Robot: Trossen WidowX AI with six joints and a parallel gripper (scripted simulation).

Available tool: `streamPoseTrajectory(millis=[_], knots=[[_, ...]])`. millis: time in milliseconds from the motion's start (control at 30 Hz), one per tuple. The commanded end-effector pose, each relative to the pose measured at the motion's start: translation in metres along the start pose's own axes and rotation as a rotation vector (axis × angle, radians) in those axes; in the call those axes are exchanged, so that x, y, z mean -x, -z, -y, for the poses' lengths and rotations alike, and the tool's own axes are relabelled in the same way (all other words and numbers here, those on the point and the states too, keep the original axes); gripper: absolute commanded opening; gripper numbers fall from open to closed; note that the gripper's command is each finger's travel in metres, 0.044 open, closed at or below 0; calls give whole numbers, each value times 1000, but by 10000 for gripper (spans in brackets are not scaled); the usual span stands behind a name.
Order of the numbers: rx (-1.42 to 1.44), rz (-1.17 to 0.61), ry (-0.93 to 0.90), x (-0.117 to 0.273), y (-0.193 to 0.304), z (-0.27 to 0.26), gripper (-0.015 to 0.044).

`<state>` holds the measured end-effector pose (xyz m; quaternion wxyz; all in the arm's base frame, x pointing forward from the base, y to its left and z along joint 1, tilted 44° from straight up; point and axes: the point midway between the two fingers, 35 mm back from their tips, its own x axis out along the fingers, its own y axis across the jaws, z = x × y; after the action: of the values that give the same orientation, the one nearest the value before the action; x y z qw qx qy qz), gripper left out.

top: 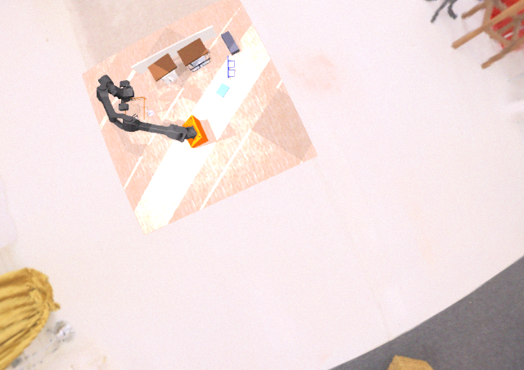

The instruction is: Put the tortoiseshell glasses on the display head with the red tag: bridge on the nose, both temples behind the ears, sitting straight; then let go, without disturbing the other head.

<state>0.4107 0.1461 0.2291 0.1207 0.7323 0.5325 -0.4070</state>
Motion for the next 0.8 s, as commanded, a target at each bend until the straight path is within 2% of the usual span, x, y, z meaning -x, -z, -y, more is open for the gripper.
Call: streamPoseTrajectory(millis=[0,200,767], knots=[[4,-7,0,16,-1,1,0],[-63,-3,-10,21,-16,-14,0],[-519,-8,-57,54,-132,-92,0]])
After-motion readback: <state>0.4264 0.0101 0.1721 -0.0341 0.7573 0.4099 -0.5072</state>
